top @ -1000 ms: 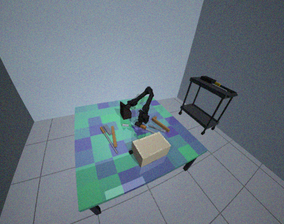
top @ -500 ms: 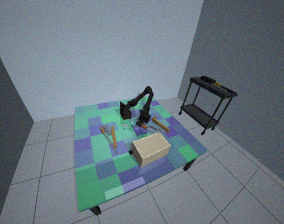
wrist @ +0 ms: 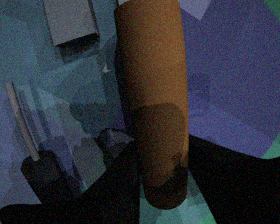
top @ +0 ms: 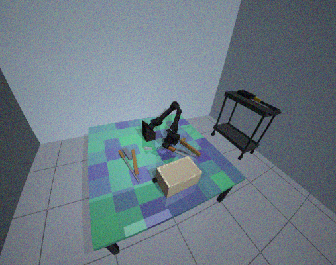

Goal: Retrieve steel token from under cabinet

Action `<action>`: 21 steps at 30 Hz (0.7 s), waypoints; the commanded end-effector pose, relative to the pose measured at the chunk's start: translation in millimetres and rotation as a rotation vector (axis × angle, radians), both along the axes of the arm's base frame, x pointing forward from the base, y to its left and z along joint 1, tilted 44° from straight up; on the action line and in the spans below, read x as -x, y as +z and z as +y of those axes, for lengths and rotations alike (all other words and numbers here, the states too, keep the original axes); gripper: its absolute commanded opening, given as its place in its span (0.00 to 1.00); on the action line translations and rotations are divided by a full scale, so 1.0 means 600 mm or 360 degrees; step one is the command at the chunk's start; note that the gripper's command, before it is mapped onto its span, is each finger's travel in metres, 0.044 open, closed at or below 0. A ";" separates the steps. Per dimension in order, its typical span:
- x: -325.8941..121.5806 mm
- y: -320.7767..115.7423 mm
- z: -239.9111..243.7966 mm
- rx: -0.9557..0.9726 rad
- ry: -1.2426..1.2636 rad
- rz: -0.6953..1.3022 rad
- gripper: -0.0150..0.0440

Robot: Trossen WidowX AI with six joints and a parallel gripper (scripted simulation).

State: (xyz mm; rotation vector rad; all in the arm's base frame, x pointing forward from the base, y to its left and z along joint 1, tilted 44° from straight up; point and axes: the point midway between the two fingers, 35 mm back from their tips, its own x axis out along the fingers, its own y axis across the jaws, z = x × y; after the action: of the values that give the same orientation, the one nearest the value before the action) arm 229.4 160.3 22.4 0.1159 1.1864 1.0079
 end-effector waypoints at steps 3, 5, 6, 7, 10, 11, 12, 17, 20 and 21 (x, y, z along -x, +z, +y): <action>0.002 0.011 0.008 -0.0003 -0.0001 -0.0012 0.25; 0.003 0.014 0.011 -0.0004 -0.0001 -0.0012 0.25; 0.003 0.015 0.012 -0.0004 -0.0001 -0.0012 0.25; 0.004 0.017 0.014 -0.0004 -0.0001 -0.0012 0.25; 0.005 0.021 0.018 -0.0004 -0.0001 -0.0012 0.25; 0.006 0.022 0.019 -0.0004 -0.0001 -0.0012 0.25; 0.006 0.023 0.020 -0.0005 -0.0001 -0.0012 0.25; 0.009 0.027 0.024 -0.0006 -0.0001 -0.0012 0.25; 0.010 0.031 0.028 -0.0006 -0.0001 -0.0012 0.25; 0.010 0.032 0.029 -0.0006 -0.0001 -0.0013 0.25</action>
State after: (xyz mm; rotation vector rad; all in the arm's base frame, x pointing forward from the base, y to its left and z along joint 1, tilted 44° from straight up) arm 223.1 175.4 37.3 0.1199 1.1880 1.0066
